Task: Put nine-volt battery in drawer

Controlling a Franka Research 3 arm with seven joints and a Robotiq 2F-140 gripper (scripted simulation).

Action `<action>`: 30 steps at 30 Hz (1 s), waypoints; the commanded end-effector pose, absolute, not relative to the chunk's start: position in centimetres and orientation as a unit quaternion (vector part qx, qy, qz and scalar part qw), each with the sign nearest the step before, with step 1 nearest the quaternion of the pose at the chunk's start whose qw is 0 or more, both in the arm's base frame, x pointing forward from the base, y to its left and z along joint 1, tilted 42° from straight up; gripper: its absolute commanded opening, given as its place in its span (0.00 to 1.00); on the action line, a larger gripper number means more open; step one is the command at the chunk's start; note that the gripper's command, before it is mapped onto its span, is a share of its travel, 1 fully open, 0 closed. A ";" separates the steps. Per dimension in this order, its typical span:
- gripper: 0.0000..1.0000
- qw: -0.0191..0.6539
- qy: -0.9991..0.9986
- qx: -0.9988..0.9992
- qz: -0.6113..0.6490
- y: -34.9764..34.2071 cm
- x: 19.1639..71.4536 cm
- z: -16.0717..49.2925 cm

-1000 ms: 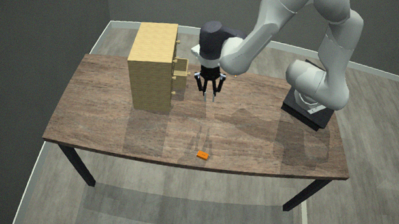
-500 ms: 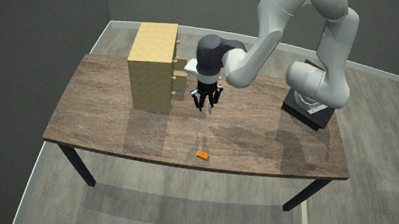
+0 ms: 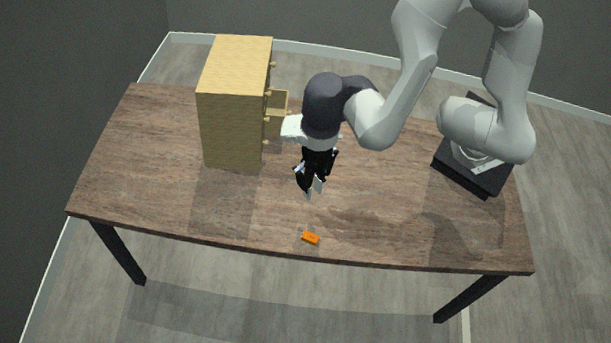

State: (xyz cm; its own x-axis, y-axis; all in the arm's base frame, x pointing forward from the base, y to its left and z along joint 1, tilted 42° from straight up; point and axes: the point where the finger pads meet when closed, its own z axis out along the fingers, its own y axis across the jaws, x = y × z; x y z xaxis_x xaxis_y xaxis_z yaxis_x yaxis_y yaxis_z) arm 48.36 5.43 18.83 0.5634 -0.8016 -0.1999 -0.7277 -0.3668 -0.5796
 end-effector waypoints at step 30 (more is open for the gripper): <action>0.28 0.321 0.260 -0.898 -0.149 13.0 48.0 22.9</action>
